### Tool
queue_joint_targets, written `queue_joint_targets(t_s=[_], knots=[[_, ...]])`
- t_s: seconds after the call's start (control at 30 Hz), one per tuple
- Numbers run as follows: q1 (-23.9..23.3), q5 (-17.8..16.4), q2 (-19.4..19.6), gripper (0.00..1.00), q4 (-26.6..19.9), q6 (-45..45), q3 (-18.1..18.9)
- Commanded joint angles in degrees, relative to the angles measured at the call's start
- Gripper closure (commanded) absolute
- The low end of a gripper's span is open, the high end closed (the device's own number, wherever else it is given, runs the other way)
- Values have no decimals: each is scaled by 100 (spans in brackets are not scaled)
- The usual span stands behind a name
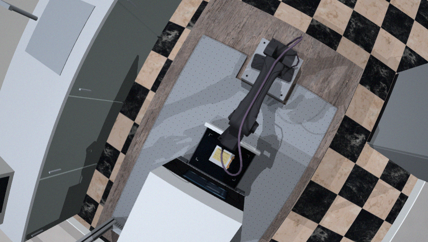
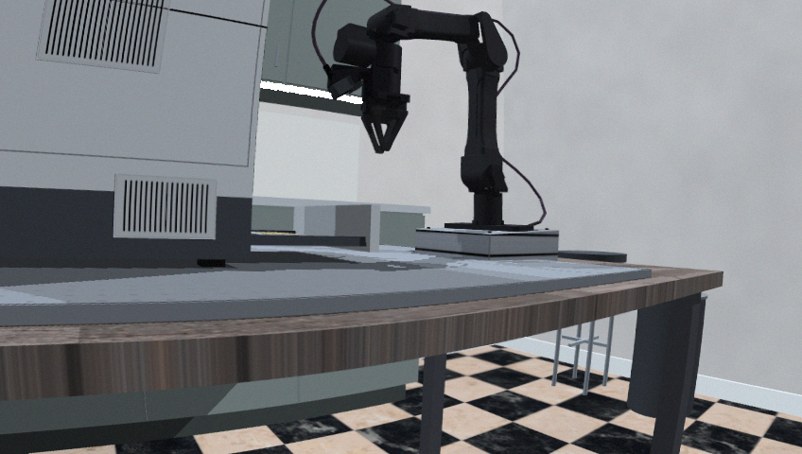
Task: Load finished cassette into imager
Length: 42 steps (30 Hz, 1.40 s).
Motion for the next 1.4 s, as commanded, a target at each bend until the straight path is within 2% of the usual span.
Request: queue_joint_targets(t_s=[0.0, 0.07, 0.3, 0.33, 0.57, 0.63, 0.7, 0.73, 0.97, 1.0, 1.03, 1.07, 1.13, 1.2, 1.37], knots=[[51, 89, 30, 65, -123, -969, 219], [60, 111, 62, 65, -142, -1340, 236], [48, 57, -8, 65, -165, -1632, 257], [12, 45, -229, 65, 246, -1635, -196], [-98, -14, -1047, 65, 2143, -1673, -1729], [-118, -29, -1049, 65, 2469, -1691, -1955], [-118, -29, -1049, 65, 2469, -1691, -1955], [-134, -48, -850, 65, 2689, -1703, -2115], [-168, -57, -397, 65, 3503, -1734, -2451], [-154, -56, -376, 65, 3526, -1729, -2448], [-152, -55, -383, 65, 3531, -1723, -2258], [-151, -53, -594, 65, 3524, -1720, -2210], [-150, -51, -581, 65, 3543, -1717, -2216], [-152, -53, -392, 65, 3566, -1717, -2234], [-111, -25, -444, 65, 3504, -1691, -2328]])
